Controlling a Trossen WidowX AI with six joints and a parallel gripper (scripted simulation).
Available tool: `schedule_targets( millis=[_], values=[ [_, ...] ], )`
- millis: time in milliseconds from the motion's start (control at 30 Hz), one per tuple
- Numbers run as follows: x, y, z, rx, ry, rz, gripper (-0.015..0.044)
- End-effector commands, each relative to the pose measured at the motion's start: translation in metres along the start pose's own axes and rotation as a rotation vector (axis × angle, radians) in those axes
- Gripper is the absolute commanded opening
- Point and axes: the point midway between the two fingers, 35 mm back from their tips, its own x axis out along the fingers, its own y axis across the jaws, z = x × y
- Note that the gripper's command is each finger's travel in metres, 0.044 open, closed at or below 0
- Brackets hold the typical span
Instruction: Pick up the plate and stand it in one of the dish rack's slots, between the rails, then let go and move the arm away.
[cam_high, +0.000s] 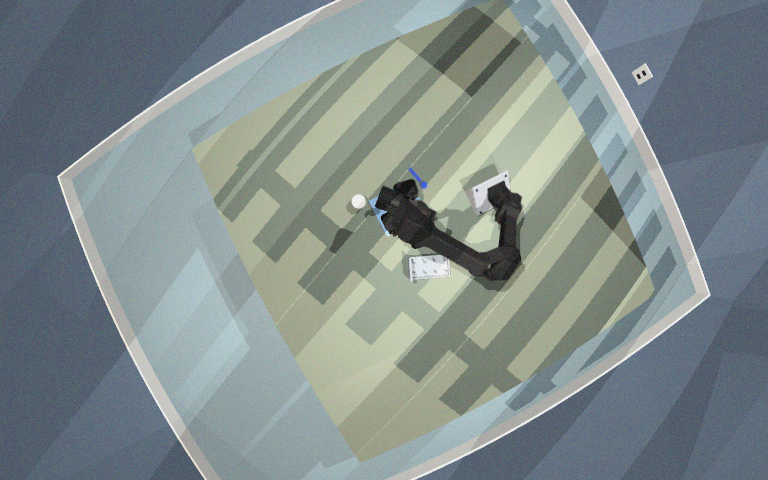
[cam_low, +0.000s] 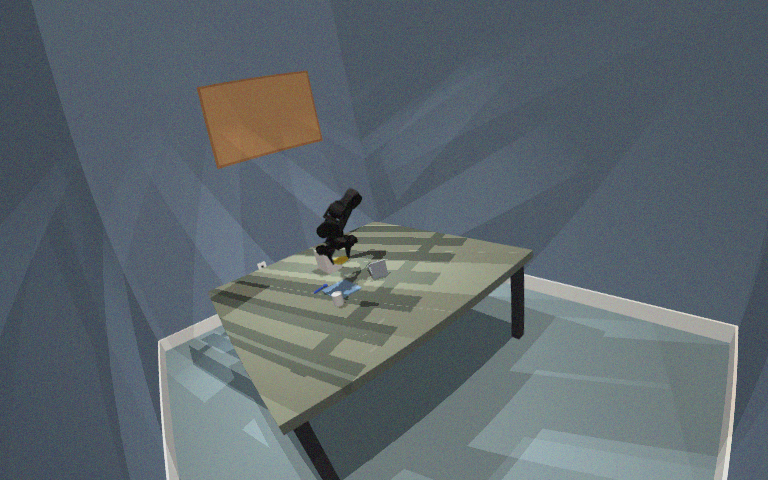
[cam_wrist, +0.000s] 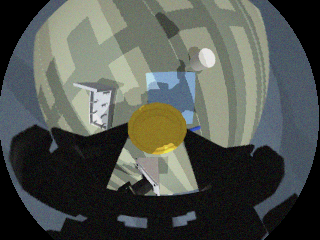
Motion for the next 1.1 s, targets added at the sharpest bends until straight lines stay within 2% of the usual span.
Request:
schedule_targets(
  millis=[0, 1067],
  values=[
    [-0.004, 0.018, -0.004, 0.128, -0.010, 0.000, 0.0000],
    [-0.004, 0.137, -0.067, 1.228, -0.006, 0.022, 0.0000]
  ],
)
